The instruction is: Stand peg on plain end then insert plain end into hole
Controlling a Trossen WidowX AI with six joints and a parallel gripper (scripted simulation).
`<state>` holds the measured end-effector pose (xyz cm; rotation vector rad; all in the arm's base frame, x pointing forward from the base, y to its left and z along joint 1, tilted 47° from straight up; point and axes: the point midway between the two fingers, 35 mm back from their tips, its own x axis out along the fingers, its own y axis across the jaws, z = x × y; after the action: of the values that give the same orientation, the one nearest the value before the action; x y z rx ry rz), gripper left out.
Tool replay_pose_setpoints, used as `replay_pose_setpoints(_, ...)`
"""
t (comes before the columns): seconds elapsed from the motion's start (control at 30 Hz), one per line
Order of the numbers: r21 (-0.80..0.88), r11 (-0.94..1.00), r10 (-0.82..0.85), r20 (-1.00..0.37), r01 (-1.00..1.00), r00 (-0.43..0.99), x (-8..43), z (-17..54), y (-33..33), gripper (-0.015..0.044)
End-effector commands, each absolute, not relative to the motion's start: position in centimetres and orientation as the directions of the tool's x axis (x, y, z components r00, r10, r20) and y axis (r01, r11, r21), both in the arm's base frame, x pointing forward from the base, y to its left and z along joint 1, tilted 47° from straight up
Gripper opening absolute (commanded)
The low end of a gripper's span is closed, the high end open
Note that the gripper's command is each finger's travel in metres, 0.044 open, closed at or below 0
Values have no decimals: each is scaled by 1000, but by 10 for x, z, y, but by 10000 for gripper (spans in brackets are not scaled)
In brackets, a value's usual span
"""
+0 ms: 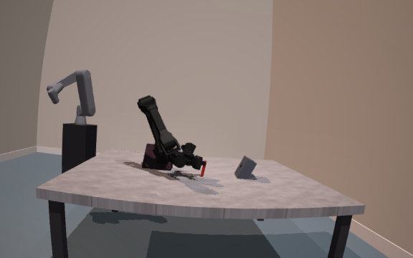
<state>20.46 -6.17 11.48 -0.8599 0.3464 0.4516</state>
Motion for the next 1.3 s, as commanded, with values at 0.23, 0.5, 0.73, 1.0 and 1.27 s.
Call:
replay_pose_setpoints(0.23, -643, 571, 235, -467, -510, 852, 204, 113, -65, 51)
replay_pose_setpoints(0.5, -643, 573, 232, -467, -508, 853, 204, 113, -66, 51)
replay_pose_setpoints(0.73, -644, 572, 235, -464, -507, 854, 202, 113, -67, 51)
replay_pose_setpoints(1.0, -648, 569, 238, -459, -506, 856, 201, 113, -69, 51)
replay_pose_setpoints(1.27, -654, 565, 244, -451, -504, 859, 199, 113, -70, 51)
